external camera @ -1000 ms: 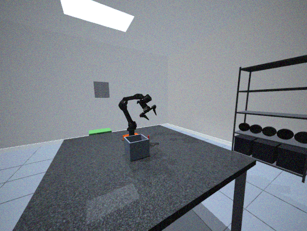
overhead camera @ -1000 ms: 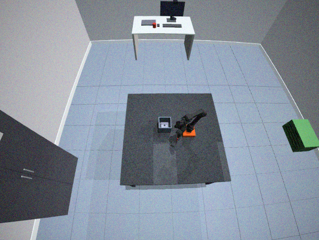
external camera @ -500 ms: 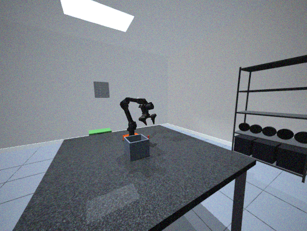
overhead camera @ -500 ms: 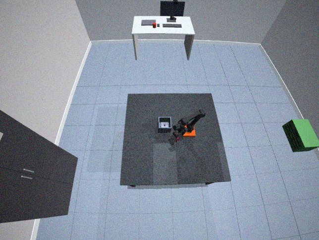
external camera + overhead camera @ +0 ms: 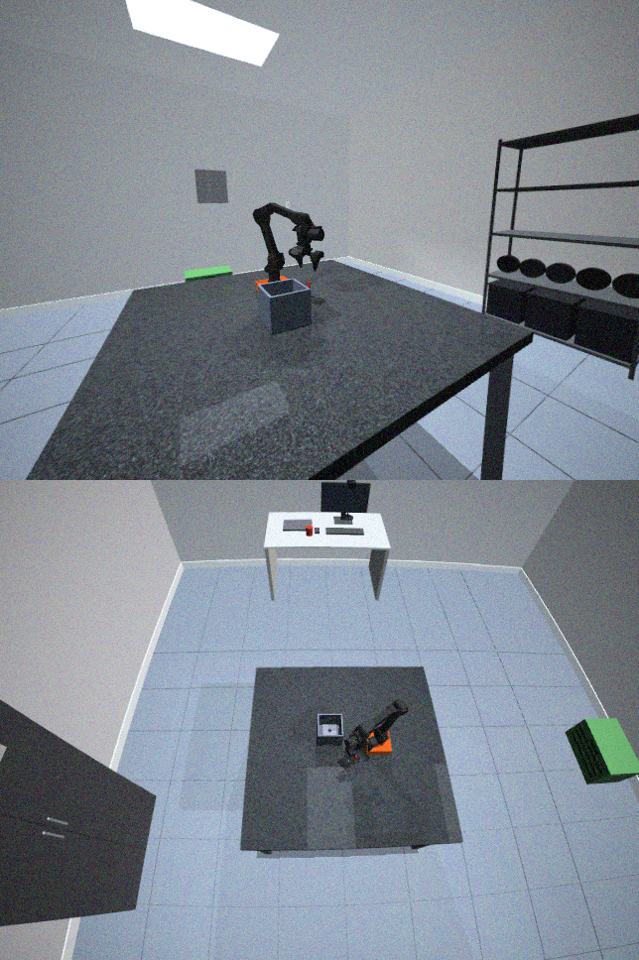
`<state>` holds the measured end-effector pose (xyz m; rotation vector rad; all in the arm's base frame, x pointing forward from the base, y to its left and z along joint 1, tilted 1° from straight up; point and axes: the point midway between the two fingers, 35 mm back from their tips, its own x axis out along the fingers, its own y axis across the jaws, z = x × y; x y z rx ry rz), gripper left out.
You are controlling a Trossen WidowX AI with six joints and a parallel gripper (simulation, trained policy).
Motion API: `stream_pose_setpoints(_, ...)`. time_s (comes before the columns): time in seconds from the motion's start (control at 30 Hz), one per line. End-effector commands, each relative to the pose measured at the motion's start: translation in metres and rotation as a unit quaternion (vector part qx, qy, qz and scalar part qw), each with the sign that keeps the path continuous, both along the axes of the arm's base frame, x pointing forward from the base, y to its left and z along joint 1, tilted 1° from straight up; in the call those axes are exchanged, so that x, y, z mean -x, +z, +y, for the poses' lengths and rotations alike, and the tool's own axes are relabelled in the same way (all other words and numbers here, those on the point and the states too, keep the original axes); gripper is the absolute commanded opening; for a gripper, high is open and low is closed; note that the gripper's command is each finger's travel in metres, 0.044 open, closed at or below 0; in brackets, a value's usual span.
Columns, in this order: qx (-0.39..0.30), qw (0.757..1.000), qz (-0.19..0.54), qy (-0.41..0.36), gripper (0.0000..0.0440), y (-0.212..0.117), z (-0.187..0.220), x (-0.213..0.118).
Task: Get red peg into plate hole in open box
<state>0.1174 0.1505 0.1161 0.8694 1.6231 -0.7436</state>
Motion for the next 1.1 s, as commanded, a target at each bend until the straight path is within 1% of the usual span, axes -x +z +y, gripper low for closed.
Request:
stream_pose_setpoints(0.0,0.022,1.000,0.007,-0.010,0.0440,-0.012,-0.003,0.001)
stream_pose_setpoints(0.23,0.050,0.998,0.008,-0.026,0.0440,-0.039,-0.007,-0.002)
stream_pose_setpoints(0.5,0.068,0.997,-0.001,-0.043,0.0438,-0.066,-0.010,-0.007)
stream_pose_setpoints(0.73,0.078,0.995,-0.009,-0.057,0.0417,-0.086,-0.012,-0.010)
stream_pose_setpoints(0.8,0.078,0.995,-0.011,-0.060,0.0397,-0.091,-0.012,-0.011)
stream_pose_setpoints(0.83,0.078,0.995,-0.012,-0.061,0.0378,-0.093,-0.011,-0.011)
stream_pose_setpoints(1.07,0.072,0.995,-0.017,-0.059,0.0202,-0.107,-0.004,-0.018)
